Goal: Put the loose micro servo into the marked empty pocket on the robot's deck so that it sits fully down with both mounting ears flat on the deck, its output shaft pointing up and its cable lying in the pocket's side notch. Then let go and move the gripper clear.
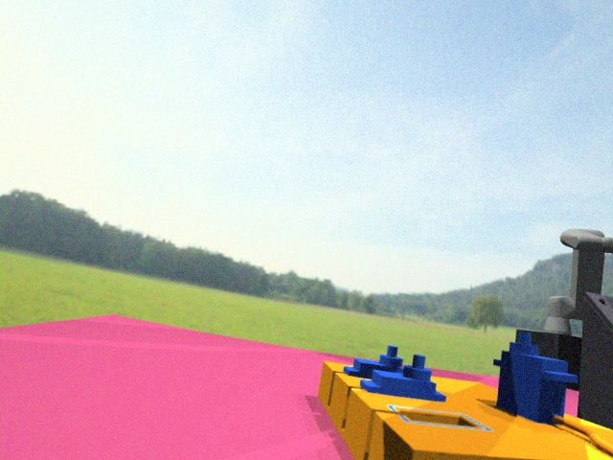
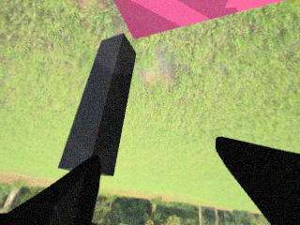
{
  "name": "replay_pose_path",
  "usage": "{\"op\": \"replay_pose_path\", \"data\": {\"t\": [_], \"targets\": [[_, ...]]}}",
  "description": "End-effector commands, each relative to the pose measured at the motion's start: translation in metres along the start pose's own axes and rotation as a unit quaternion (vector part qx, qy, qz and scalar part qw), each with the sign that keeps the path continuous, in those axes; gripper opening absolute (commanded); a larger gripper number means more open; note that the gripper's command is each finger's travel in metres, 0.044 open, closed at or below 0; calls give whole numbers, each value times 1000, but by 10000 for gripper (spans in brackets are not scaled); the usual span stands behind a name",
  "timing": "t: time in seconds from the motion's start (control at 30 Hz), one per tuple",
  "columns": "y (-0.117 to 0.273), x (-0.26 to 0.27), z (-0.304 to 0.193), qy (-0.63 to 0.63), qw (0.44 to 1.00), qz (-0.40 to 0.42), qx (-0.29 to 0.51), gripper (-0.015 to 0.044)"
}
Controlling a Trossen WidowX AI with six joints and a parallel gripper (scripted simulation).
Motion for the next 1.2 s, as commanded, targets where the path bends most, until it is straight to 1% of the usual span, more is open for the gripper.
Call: {"op": "replay_pose_path", "data": {"t": [0.0, 0.03, 0.37, 0.63, 0.83, 1.03, 1.13, 1.17], "targets": [[0, 0, 0, 0, 1000, 1, -1, 426], [-1, 1, 1, 0, 1000, 2, -2, 440], [-16, 14, 39, 71, 996, 10, -55, 440], [-34, 29, 95, 175, 976, -2, -127, 440], [-41, 37, 139, 255, 950, -30, -176, 440], [-42, 48, 194, 327, 914, -70, -229, 440], [-37, 55, 217, 353, 899, -85, -246, 440], [-30, 63, 222, 353, 896, -78, -257, 440]]}}
Point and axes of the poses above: the point midway between the two fingers, 35 mm back from their tips, its own y axis back along the fingers, its own x axis across the jaws, z = x × y, the point moved 2 cm from there along y, back along the fingers, and after that the axes turned 4 degrees about -y, right-handed, at the moved point
